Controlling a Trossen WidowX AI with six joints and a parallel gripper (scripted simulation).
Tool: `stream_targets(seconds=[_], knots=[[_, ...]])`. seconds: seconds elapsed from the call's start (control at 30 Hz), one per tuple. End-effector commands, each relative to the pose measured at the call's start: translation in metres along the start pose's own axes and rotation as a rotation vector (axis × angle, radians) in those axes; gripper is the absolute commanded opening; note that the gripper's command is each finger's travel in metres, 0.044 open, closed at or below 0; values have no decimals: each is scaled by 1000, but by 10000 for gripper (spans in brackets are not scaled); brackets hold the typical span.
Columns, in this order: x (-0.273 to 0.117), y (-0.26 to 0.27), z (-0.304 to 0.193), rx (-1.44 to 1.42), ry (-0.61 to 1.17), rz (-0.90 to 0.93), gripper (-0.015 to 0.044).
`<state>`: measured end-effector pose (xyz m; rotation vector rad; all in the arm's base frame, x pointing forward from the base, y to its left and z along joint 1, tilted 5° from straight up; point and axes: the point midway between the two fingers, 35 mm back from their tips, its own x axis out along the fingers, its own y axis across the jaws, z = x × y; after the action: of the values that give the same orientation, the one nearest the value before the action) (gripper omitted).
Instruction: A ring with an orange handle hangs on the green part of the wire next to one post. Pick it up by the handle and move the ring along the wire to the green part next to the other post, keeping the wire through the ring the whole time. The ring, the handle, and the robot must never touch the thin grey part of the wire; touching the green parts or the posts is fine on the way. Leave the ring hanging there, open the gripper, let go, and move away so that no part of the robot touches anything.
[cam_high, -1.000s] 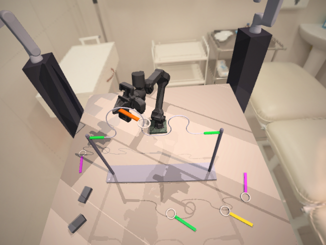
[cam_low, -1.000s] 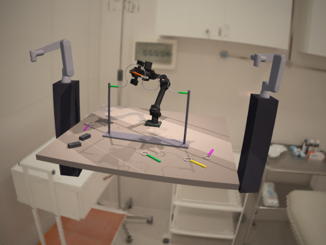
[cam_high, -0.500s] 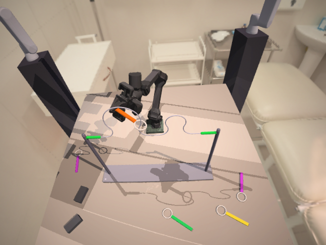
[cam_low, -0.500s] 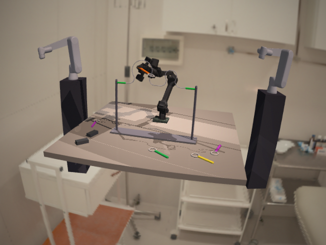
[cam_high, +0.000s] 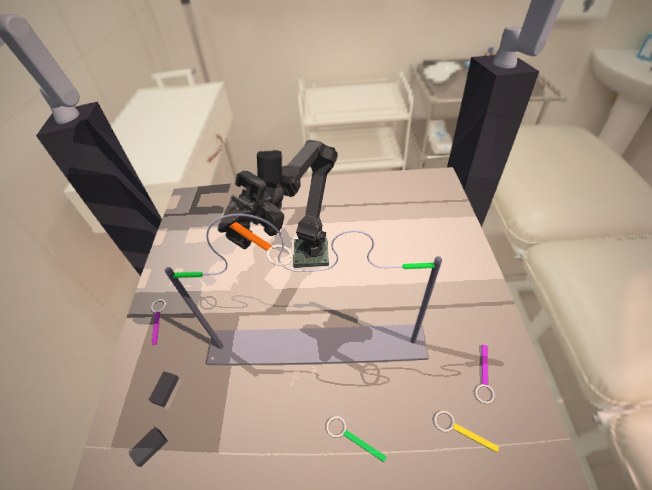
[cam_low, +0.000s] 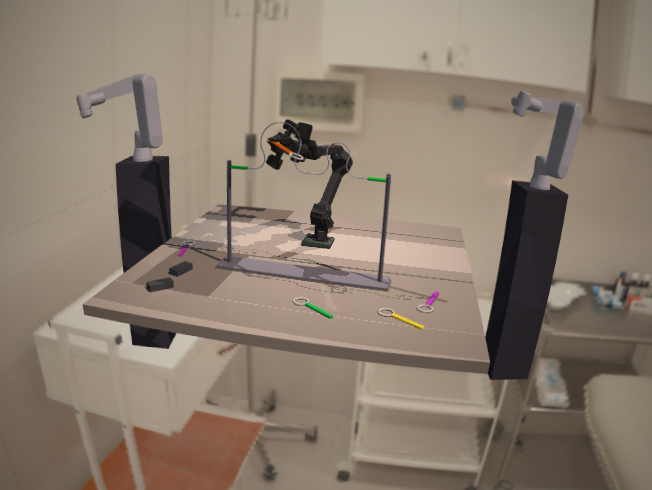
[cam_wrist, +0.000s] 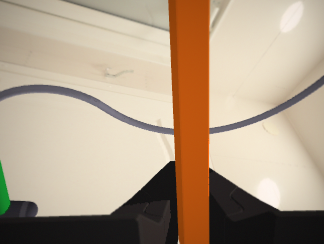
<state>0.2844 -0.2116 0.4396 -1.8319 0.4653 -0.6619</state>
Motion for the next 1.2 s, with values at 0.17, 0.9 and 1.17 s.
stream_targets(seconds=[0.17,0.9,1.17], knots=[[-4,22,0,116,17,60,-150],[-26,90,25,549,74,308,-150],[-39,111,43,723,96,408,-150]])
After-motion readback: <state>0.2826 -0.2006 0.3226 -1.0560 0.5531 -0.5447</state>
